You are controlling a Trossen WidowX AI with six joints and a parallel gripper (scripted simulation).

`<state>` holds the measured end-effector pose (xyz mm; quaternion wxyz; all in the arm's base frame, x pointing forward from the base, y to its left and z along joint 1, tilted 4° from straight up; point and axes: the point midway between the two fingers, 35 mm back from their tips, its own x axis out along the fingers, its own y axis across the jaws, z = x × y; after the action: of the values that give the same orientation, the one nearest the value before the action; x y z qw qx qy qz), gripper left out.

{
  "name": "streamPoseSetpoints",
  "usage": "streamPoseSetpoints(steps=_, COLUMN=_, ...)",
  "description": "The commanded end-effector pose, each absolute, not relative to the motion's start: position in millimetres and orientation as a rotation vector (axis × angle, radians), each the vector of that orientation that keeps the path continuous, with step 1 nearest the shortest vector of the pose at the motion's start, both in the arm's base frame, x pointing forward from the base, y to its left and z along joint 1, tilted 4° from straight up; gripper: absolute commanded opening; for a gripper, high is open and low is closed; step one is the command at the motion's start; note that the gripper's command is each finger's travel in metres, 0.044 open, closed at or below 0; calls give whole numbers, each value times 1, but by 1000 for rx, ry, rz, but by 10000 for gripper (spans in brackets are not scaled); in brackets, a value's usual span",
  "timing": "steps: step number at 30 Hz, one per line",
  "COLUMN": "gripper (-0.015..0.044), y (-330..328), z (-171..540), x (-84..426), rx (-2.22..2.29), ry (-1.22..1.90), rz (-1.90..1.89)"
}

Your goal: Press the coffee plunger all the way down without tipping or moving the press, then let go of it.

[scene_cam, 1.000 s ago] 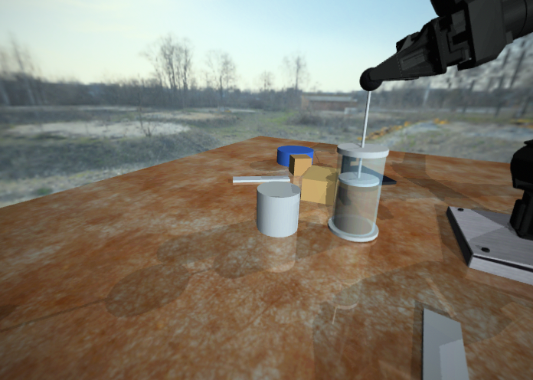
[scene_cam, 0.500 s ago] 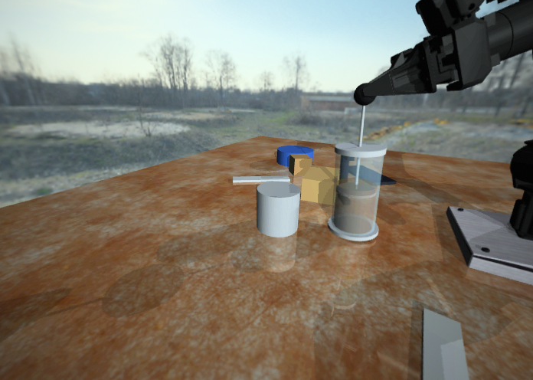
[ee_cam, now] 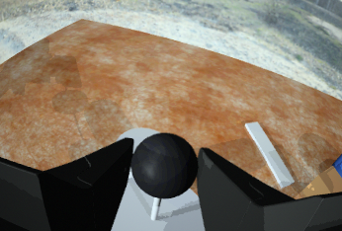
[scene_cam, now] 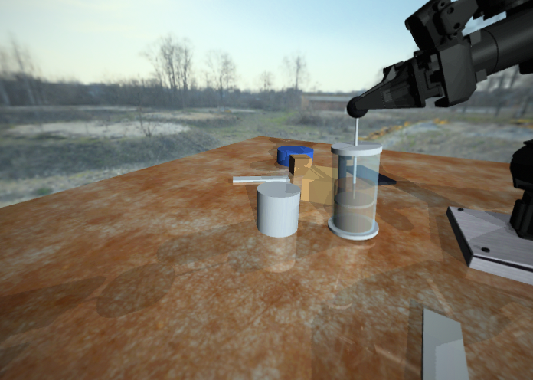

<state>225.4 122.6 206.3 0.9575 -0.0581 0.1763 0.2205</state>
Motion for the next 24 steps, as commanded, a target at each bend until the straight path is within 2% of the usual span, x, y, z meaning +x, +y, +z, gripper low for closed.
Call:
streamPoseSetpoints(steps=1, gripper=127, y=122, z=178, x=226, rx=-156, ry=440, rz=443)
streamPoseSetpoints(steps=24, gripper=127, y=125, z=181, x=231, rx=-155, ry=439, rz=443)
